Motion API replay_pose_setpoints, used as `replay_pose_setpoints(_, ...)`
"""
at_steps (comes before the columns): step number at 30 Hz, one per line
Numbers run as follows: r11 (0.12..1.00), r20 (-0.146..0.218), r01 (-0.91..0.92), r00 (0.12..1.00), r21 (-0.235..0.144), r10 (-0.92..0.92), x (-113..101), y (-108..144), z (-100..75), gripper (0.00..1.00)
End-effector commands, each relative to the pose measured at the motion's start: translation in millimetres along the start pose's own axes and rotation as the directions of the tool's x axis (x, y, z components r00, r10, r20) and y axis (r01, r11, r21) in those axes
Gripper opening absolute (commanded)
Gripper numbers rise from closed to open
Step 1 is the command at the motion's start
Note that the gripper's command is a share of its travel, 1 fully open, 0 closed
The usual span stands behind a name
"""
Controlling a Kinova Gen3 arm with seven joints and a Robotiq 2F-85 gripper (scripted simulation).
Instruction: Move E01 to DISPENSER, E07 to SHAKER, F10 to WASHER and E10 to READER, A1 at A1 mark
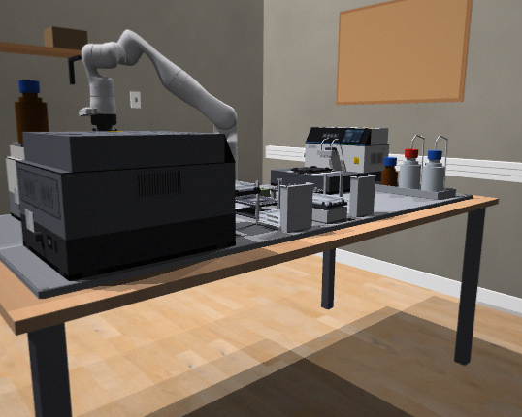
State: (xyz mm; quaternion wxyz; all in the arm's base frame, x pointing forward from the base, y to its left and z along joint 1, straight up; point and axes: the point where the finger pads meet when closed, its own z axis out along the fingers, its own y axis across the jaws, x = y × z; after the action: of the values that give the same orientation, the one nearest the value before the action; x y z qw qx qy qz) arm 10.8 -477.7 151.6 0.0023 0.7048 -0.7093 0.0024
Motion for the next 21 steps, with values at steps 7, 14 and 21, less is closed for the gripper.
replay_pose_setpoints(7,1.000,-0.002,0.000,1.000,0.000,0.000,0.4,-0.1,7.6,0.94)
replay_pose_setpoints(14,1.000,-0.002,0.000,1.000,0.000,0.000,0.4,-0.1,16.9,0.94)
replay_pose_setpoints(21,1.000,-0.002,0.000,1.000,0.000,0.000,0.4,-0.1,26.3,0.94)
